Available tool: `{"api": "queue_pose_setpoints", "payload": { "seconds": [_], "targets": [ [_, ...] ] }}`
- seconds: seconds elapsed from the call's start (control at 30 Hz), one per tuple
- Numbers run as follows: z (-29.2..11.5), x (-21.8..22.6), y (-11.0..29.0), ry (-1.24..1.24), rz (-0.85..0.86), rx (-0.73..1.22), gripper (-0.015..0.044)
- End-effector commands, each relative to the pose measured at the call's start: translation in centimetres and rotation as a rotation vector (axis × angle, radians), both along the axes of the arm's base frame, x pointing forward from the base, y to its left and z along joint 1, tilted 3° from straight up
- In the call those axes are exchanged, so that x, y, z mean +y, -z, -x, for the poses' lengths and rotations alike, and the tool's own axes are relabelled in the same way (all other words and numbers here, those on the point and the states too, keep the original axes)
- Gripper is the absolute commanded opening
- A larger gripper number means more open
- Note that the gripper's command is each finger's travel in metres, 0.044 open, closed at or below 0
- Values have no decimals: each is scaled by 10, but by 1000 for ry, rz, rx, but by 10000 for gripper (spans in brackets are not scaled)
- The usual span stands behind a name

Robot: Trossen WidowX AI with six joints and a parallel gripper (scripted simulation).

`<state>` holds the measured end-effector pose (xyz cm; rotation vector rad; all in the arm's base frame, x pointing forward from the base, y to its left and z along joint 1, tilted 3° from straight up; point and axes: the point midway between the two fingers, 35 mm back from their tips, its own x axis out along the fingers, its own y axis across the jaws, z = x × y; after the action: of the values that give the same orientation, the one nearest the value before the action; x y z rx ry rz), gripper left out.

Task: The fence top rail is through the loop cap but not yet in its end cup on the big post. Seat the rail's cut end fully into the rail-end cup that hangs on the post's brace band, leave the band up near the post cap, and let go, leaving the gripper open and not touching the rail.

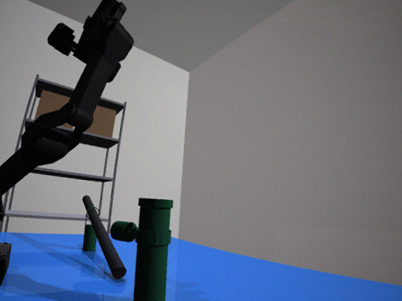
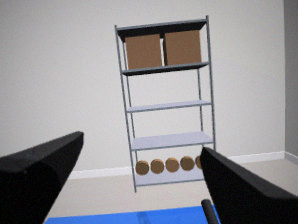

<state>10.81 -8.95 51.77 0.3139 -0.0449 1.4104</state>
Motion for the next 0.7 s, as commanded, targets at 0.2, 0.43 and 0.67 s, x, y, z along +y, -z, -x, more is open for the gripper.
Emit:
{"api": "queue_pose_setpoints", "payload": {
  "seconds": [0.2, 0.43, 0.67],
  "targets": [
    [42, 62, -5, 189, 191, -61, 440],
    [43, 132, 8, 435, 370, -33, 440],
    [0, 181, 41, 671, 543, 57, 440]
  ]
}}
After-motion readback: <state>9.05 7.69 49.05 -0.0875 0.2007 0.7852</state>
